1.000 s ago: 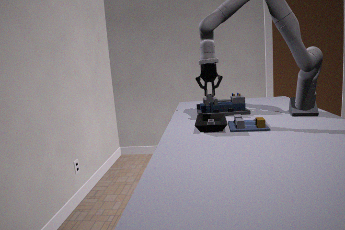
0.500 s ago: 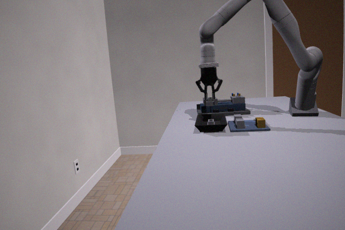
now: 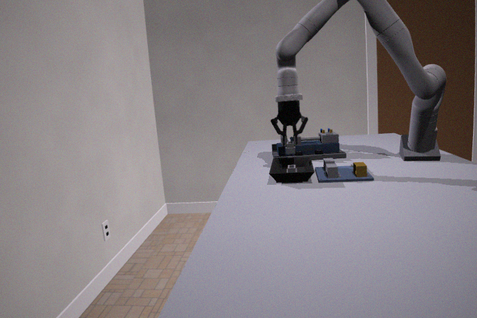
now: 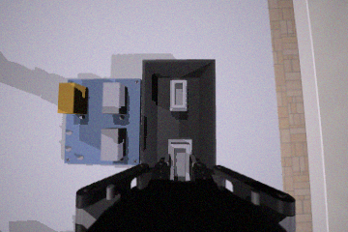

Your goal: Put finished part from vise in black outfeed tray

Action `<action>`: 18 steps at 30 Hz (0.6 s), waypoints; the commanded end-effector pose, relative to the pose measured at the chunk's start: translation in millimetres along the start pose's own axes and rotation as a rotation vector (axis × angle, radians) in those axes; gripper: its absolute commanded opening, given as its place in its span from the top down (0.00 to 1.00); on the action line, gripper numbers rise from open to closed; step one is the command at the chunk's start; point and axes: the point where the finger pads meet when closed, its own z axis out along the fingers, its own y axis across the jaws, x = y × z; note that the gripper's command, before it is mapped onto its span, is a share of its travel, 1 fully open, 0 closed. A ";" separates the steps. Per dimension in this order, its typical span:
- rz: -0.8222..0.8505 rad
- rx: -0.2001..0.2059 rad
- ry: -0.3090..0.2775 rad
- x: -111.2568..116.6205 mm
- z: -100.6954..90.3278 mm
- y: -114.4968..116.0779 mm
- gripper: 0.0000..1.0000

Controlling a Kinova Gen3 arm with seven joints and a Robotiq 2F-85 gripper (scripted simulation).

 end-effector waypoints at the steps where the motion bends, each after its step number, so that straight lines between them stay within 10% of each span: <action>1: -0.003 0.008 0.004 2.3 7.8 -1.8 1.00; 18: -0.003 0.008 0.004 2.4 34.5 -1.8 1.00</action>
